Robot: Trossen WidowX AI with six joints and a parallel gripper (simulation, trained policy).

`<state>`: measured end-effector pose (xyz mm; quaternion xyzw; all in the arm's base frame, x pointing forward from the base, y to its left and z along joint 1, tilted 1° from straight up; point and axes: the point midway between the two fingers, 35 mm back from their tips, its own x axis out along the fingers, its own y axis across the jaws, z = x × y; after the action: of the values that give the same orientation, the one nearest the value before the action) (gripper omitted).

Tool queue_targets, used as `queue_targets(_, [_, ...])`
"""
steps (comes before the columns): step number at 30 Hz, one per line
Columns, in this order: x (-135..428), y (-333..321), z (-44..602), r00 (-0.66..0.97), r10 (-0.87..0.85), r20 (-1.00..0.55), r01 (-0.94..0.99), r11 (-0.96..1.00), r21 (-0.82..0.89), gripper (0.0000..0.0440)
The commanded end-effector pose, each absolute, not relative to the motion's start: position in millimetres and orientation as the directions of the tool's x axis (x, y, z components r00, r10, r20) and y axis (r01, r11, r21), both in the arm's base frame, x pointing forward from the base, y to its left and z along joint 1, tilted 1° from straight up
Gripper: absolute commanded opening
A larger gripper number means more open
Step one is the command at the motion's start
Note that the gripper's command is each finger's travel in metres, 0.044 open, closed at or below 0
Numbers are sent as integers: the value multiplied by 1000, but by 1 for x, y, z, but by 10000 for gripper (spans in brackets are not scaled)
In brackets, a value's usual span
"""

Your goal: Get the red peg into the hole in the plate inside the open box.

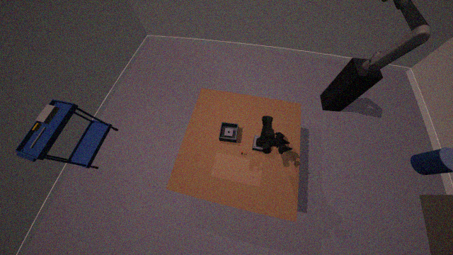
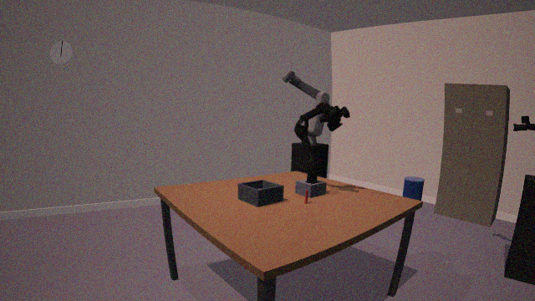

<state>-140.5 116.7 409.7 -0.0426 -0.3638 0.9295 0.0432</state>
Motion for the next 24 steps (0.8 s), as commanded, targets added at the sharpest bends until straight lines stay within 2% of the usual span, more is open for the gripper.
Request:
queue_targets(1, [-139,119,407,-988,136,-68,-56,-740,-670,416])
queue_targets(3, [-135,124,403,-978,180,-102,-74,-765,-639,440])
queue_targets(14, [-111,149,378,-892,373,-256,-245,-873,-421,440])
queue_targets(24, [-84,166,356,-773,509,-378,-462,-860,-215,440])
